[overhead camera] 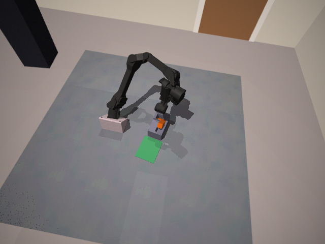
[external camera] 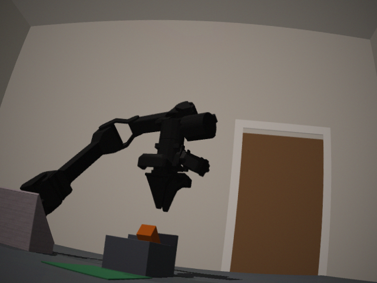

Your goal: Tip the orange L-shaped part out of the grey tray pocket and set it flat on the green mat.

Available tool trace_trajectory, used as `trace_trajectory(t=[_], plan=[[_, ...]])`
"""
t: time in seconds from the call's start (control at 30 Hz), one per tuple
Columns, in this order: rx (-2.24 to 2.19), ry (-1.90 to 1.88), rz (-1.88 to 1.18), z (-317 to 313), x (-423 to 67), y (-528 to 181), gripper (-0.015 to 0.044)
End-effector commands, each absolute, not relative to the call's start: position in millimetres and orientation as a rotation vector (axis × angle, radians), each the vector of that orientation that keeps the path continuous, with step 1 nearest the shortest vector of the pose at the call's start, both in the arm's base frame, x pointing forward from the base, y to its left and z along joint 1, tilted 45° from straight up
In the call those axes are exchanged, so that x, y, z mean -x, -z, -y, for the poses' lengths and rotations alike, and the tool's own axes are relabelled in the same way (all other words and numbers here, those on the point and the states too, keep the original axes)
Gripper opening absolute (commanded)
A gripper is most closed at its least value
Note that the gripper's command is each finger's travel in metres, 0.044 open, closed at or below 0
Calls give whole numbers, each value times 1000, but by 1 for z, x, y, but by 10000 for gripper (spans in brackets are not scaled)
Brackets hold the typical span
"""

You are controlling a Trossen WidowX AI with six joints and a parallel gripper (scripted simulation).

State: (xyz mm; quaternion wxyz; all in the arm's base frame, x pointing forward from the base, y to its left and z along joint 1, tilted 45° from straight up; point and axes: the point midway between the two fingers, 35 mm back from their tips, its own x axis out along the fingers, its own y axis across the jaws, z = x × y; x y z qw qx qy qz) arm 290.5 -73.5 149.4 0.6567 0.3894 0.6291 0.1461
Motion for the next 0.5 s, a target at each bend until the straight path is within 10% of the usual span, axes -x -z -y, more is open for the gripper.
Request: trace_trajectory(t=[0.0,0.47], plan=[[-872,-339,-1421,74,-290,-149,206],[18,-973,-1011,113,-284,-114,280]])
